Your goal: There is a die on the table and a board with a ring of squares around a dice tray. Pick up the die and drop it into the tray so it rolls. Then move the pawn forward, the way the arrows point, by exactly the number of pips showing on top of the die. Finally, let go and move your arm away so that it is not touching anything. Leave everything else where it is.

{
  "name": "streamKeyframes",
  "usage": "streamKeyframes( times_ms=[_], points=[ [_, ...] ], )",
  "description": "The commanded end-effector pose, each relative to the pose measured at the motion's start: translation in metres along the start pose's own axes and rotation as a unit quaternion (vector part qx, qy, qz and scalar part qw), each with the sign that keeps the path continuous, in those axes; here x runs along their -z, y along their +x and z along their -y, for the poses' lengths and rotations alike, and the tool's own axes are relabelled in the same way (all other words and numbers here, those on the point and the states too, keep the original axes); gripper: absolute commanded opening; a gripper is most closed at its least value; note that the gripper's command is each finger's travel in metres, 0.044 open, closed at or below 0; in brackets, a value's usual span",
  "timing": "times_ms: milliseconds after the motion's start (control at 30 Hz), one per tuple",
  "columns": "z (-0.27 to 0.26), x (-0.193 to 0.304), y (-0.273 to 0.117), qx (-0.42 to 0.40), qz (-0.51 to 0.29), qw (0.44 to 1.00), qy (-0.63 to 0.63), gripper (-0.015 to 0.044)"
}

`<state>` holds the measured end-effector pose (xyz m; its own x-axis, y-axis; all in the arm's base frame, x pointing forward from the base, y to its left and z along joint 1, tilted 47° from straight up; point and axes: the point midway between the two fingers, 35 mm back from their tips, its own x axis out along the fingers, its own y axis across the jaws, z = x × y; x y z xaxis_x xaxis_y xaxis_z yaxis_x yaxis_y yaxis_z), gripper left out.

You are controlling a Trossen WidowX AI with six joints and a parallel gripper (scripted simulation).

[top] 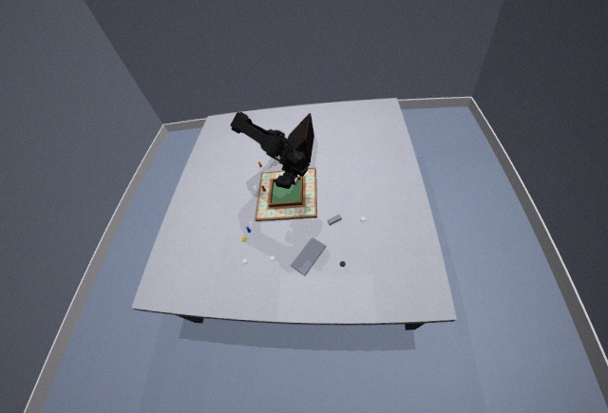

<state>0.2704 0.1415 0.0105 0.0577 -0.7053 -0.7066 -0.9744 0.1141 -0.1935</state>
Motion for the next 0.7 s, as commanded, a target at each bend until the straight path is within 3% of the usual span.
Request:
streamKeyframes(
  times_ms=[0,267,467,667],
  points=[
    [0.004,0.021,0.006,0.002,-0.003,0.998,-0.055,0.0],
    [0.008,0.055,0.017,0.001,-0.009,0.988,-0.157,0.0],
    [0.008,0.058,0.019,0.0,-0.007,0.986,-0.165,0.0],
    [0.002,0.058,0.026,-0.046,0.072,0.983,-0.162,0.0]
  ],
)
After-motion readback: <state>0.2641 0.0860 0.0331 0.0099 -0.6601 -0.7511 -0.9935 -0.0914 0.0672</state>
